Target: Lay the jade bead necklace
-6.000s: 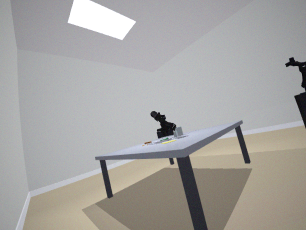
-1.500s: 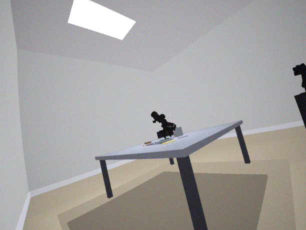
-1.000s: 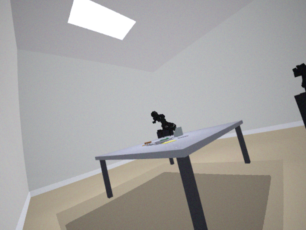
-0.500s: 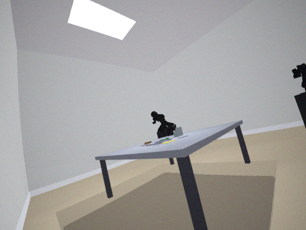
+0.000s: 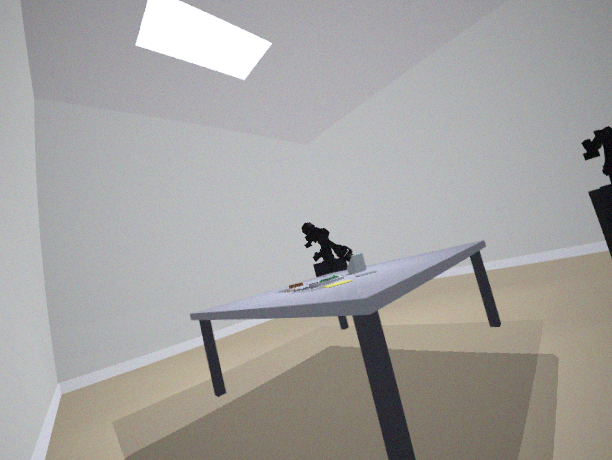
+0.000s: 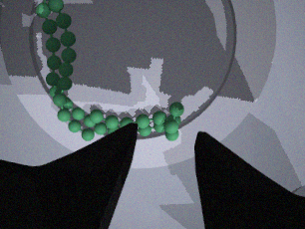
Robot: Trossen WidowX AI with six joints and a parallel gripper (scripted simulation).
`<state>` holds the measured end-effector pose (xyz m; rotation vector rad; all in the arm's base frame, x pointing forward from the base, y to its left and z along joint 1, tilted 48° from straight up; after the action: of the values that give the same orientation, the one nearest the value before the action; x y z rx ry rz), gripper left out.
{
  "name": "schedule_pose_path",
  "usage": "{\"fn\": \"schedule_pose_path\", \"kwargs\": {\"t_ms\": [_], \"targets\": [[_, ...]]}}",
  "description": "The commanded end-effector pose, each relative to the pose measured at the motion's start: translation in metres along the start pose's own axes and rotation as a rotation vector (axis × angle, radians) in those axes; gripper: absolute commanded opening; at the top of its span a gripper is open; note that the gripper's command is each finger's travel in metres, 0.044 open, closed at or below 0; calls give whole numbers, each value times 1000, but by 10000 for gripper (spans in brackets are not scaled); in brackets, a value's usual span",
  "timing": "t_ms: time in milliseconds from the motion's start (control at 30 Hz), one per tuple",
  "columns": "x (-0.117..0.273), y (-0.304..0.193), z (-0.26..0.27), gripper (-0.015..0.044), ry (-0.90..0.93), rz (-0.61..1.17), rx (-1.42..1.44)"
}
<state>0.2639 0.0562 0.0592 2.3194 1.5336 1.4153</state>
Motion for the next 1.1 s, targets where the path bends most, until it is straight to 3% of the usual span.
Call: {"fn": "schedule_pose_path", "kwargs": {"t_ms": [0, 1067], "targets": [[8, 5, -9, 133, 12, 13, -427], [-20, 5, -8, 120, 14, 13, -427]]}}
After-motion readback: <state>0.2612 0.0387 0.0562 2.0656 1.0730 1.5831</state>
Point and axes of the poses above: the point midway between the two fingers, 35 mm back from their tips, its own x axis back along the fingers, its own z axis across the jaws, y = z × x, the point moved 10 cm from there along x, back along the fingers, and after that the axes turned 8 degrees about x, right-handed, at the moved point
